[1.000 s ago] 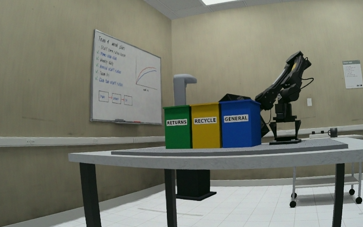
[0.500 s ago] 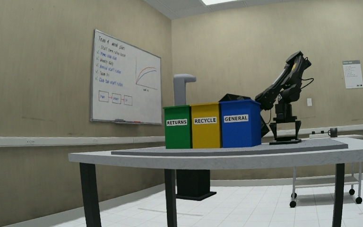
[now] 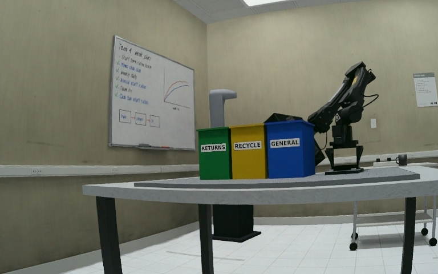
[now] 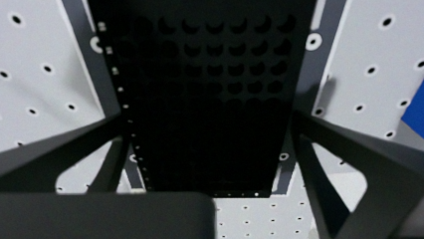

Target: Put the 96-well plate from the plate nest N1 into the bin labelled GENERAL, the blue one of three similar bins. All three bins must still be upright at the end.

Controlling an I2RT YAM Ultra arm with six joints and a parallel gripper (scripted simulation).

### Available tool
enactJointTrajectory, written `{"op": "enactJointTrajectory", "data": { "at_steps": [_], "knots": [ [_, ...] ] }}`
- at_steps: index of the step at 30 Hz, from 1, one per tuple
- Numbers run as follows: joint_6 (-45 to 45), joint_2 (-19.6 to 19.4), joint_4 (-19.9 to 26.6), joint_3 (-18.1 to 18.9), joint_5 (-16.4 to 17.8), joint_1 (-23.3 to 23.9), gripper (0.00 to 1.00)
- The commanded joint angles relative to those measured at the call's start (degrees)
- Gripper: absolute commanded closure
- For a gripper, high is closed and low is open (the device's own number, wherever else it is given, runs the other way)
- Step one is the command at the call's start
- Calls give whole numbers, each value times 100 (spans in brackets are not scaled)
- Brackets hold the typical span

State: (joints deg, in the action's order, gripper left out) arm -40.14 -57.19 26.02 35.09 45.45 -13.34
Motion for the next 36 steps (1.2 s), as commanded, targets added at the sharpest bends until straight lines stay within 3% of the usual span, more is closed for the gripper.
{"op": "enactJointTrajectory", "data": {
  "at_steps": [1,24,25,36],
  "knots": [
    [-49,-32,-180,38,-132,28,0],
    [-49,-32,-180,38,-132,28,0],
    [-49,-32,-180,38,-132,28,100],
    [-17,-34,-178,-27,-133,24,100]
  ]
}}
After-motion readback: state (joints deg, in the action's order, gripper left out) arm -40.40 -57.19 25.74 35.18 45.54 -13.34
